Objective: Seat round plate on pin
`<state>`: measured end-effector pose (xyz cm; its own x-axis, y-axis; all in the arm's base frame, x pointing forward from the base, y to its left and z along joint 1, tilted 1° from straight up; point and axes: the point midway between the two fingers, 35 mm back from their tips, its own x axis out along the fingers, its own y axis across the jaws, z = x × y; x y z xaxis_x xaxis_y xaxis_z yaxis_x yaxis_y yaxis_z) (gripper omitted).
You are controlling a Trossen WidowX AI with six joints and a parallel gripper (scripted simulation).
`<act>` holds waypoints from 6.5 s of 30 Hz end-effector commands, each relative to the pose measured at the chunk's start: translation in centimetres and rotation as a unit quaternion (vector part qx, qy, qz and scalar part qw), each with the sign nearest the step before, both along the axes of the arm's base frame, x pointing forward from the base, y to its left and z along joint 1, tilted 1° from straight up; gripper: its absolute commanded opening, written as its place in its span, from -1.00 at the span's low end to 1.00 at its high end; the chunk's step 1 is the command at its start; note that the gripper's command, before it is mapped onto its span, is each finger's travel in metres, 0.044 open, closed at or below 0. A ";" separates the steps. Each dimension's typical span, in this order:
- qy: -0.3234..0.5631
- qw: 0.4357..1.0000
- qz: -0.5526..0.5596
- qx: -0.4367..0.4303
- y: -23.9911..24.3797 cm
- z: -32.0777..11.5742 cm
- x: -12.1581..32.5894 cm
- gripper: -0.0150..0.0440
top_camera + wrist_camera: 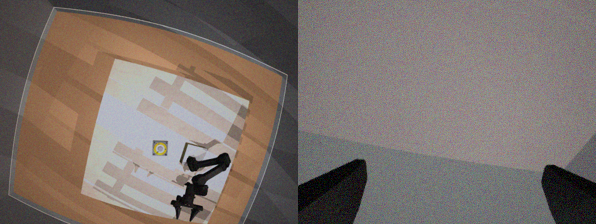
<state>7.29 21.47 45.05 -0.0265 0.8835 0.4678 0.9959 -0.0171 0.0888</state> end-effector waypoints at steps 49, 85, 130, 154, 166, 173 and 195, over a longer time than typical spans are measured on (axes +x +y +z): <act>0.608 -0.373 -0.348 0.608 -18.0 -40.1 23.4 -0.49; 0.608 -0.374 -0.348 0.607 -17.1 -44.9 22.0 -0.49; 0.608 -0.375 -0.349 0.607 -16.5 -44.8 19.8 -0.49; 0.608 -0.375 -0.349 0.607 -16.5 -44.9 19.4 -0.49; 0.608 -0.375 -0.349 0.607 -16.5 -44.9 19.2 -0.49; 0.608 -0.375 -0.349 0.607 -16.5 -44.9 19.1 -0.49; 0.608 -0.375 -0.349 0.607 -16.6 -40.4 18.6 -0.49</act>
